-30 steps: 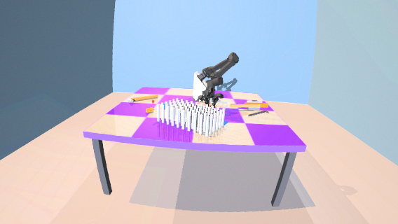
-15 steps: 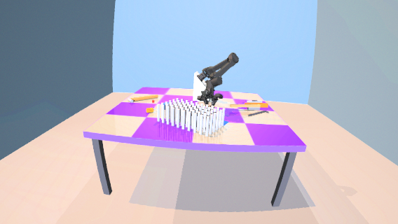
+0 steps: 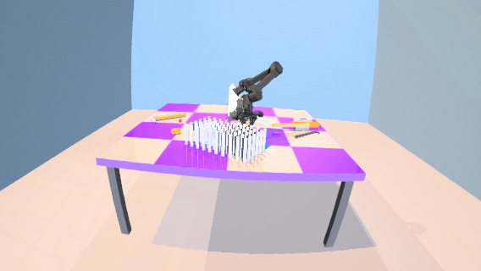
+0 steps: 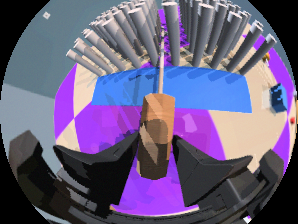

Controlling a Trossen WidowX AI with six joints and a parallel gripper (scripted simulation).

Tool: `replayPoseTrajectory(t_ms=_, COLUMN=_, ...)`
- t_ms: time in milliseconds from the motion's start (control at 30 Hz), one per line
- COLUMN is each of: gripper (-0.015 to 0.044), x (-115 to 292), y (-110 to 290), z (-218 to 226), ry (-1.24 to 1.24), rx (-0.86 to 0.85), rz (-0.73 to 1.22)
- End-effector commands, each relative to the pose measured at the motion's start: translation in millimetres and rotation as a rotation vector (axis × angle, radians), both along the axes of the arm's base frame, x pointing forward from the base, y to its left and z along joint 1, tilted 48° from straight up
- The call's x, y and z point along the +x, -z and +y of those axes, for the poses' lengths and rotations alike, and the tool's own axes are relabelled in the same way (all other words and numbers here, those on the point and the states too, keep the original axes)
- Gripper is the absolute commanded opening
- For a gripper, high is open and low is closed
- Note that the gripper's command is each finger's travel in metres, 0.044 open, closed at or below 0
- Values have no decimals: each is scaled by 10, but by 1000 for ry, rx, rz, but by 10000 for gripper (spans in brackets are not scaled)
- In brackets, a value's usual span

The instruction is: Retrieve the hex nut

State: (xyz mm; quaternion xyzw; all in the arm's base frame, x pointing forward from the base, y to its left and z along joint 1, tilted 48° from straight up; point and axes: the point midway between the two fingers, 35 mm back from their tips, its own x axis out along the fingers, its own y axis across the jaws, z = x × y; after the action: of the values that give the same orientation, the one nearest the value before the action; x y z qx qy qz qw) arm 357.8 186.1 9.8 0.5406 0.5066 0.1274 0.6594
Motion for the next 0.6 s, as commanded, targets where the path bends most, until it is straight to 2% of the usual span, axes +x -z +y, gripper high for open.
replayPoseTrajectory(t_ms=0, gripper=0, x=44, y=13, z=-11, ry=-1, rx=-2, rz=-4)
replayPoseTrajectory(t_ms=567, gripper=0, x=151, y=49, z=-41, ry=-1, rx=-3, rz=-4)
